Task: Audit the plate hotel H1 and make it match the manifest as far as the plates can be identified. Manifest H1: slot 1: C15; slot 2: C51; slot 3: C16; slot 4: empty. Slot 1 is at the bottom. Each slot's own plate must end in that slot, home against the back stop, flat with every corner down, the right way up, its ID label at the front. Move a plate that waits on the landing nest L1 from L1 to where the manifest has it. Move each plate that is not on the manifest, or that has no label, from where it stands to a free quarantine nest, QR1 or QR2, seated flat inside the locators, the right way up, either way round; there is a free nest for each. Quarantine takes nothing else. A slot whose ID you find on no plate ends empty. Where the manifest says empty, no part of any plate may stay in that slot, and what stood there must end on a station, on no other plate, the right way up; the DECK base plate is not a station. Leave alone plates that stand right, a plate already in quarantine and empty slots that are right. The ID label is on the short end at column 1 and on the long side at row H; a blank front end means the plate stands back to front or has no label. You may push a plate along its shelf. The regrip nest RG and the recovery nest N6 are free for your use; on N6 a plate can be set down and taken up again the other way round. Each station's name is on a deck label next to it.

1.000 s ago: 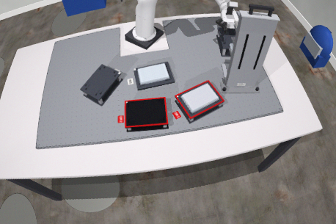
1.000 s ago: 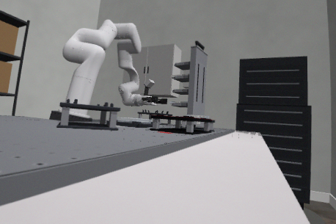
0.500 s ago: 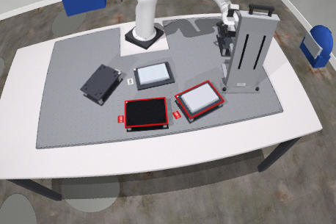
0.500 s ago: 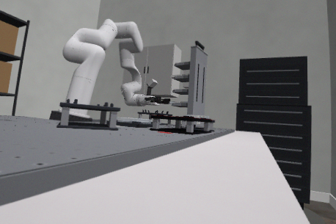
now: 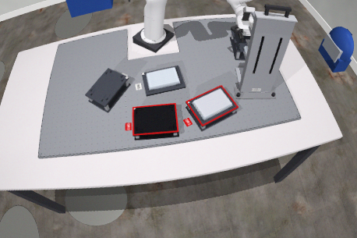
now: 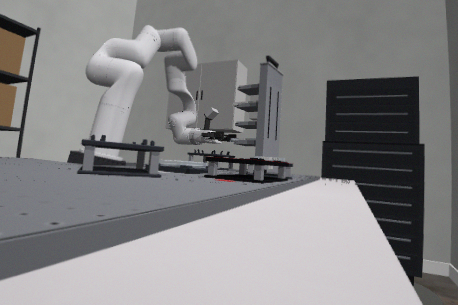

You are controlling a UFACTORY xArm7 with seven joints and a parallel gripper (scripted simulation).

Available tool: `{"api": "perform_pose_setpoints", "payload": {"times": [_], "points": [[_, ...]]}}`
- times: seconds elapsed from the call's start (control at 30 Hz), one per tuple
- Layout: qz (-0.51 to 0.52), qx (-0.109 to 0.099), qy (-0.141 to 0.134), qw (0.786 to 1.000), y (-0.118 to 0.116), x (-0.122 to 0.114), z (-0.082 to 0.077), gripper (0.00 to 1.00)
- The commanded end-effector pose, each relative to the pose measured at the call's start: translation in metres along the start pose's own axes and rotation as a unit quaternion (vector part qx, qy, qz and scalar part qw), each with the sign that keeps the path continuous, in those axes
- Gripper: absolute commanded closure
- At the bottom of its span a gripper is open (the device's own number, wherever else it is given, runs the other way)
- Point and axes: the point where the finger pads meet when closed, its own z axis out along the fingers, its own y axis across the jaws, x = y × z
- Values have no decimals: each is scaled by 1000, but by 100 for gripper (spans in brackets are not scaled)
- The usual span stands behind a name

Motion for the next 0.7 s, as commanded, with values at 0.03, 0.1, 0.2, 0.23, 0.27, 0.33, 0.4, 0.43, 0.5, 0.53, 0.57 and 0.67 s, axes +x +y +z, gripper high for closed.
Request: {"api": "perform_pose_setpoints", "payload": {"times": [0.03,0.1,0.2,0.23,0.27,0.33,0.4,0.43,0.5,0.53,0.57,0.67], "points": [[2,0,0,1000,-1,1,9,0],[2,0,0,1000,-1,1,12,0],[2,0,0,1000,-1,1,17,0],[2,0,0,1000,-1,1,17,0],[2,0,0,1000,-1,1,17,0],[2,0,0,1000,-1,1,17,0],[2,0,0,1000,-1,1,17,0],[2,0,0,1000,-1,1,17,0],[2,0,0,1000,-1,1,17,0],[2,0,0,1000,-1,1,18,0],[2,0,0,1000,-1,1,18,0],[2,0,0,1000,-1,1,20,0]]}}
